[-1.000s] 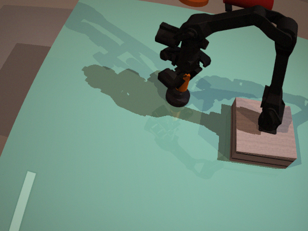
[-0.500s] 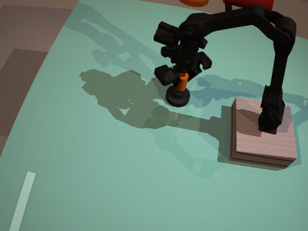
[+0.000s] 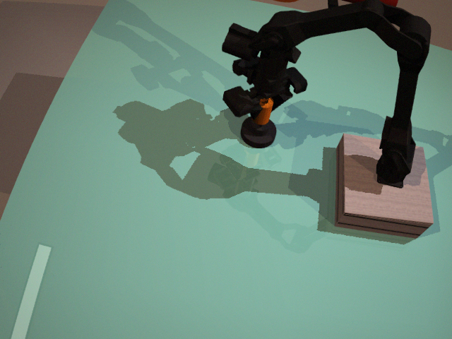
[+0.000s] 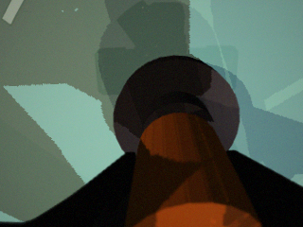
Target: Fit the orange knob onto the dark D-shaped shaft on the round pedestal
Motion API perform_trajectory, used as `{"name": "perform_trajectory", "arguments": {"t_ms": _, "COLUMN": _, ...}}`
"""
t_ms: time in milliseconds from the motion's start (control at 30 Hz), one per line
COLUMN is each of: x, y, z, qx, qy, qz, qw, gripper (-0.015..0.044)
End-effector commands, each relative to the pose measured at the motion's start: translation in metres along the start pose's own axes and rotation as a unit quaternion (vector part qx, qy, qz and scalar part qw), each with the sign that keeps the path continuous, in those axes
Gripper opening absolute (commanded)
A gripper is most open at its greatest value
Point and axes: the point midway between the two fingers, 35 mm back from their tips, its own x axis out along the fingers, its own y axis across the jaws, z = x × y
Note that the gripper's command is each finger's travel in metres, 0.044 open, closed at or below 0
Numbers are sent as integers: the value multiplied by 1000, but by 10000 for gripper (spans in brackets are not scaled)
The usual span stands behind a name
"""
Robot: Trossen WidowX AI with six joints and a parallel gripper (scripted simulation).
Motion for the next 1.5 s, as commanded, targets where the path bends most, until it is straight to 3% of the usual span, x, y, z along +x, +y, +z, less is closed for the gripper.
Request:
{"name": "perform_trajectory", "arguments": {"t_ms": 0, "x": 0, "y": -1, "z": -1, "qx": 2, "qy": -1, "qz": 0, "qw": 1000, "gripper": 0}}
{"name": "perform_trajectory", "arguments": {"t_ms": 467, "x": -5, "y": -3, "z": -5, "qx": 6, "qy": -1, "qz": 0, "qw": 1000, "gripper": 0}}
{"name": "perform_trajectory", "arguments": {"t_ms": 700, "x": -5, "y": -3, "z": -4, "qx": 107, "qy": -1, "qz": 0, "qw": 994, "gripper": 0}}
{"name": "perform_trajectory", "arguments": {"t_ms": 1467, "x": 0, "y": -1, "z": -1, "qx": 107, "qy": -1, "qz": 0, "qw": 994, "gripper": 0}}
